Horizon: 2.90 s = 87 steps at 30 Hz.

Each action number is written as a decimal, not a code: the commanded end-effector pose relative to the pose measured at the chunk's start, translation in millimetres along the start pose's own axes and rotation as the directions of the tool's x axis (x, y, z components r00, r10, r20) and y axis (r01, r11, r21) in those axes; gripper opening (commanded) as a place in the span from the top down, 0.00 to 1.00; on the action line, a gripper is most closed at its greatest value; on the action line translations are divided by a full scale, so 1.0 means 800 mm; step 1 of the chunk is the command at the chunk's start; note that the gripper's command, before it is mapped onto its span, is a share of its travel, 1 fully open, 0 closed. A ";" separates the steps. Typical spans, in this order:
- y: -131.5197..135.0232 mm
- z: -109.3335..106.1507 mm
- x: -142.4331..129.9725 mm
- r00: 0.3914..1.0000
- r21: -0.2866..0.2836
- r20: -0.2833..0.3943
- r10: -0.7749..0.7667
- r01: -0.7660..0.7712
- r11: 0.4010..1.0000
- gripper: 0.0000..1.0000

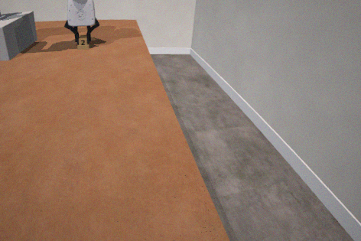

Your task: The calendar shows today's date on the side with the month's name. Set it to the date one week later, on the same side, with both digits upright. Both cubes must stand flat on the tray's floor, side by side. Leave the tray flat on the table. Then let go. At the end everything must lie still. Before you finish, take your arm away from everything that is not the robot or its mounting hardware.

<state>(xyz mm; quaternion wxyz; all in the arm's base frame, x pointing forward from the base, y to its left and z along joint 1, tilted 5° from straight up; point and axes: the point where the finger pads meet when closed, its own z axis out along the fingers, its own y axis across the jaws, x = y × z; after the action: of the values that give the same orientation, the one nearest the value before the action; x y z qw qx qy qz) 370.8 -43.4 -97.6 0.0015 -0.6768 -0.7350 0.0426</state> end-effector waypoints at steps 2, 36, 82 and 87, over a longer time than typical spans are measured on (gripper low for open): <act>0.002 -0.001 0.000 1.000 -0.003 0.001 0.000 0.000 1.000 0.71; 0.001 -0.043 0.000 1.000 -0.003 0.001 0.000 0.000 1.000 0.71; -0.001 -0.118 0.059 0.842 0.017 0.007 0.540 -0.540 0.841 0.71; -0.001 -0.117 0.072 0.766 0.017 0.010 0.642 -0.642 0.766 0.71</act>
<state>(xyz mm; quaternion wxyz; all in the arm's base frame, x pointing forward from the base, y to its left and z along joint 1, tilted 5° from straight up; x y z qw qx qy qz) 370.4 7.4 -7.0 0.0041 -0.8495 -0.5254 0.0469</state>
